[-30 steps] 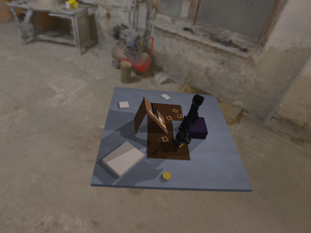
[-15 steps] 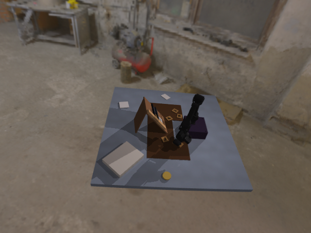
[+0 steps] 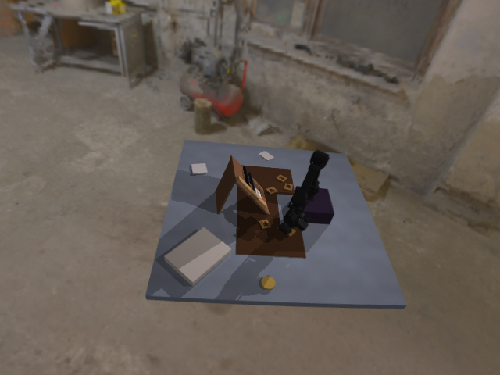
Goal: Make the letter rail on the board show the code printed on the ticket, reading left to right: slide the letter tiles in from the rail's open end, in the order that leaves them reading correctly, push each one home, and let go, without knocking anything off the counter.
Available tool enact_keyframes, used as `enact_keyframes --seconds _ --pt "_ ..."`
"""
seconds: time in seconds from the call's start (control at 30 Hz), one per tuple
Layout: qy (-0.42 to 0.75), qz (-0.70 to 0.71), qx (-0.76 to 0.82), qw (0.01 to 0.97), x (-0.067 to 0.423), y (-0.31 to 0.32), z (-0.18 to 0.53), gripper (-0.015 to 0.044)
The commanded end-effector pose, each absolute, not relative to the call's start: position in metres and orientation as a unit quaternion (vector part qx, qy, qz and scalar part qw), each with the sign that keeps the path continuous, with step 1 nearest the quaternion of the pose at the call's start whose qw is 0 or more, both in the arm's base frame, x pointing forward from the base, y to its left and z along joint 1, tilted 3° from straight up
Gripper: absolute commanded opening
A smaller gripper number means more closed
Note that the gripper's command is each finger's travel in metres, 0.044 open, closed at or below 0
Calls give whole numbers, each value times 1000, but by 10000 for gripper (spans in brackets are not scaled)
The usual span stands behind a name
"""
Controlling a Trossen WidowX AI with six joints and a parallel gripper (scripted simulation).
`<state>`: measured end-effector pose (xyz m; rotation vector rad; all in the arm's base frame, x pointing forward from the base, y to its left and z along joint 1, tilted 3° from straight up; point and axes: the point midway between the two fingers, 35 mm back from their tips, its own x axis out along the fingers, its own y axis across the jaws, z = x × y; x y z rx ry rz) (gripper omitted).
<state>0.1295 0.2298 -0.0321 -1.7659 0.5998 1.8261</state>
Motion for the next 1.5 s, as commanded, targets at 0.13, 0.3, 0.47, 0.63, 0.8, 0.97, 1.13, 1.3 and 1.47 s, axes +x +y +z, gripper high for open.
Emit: enact_keyframes --seconds 0.13,0.3,0.47,0.63,0.8,0.97,1.13,1.3,1.47 --pt "222 672 -654 266 130 230 -28 0" --pt "222 672 -654 266 130 229 -26 0" --pt "222 672 -654 266 129 229 -24 0" --pt "220 674 -651 271 132 230 -24 0" --pt "206 669 -638 321 152 242 -8 0" --pt "189 658 -624 377 178 252 13 0" --pt "182 641 -609 430 205 254 33 0" --pt "182 623 -597 472 227 247 49 0" --pt "183 605 -586 507 244 237 63 0"
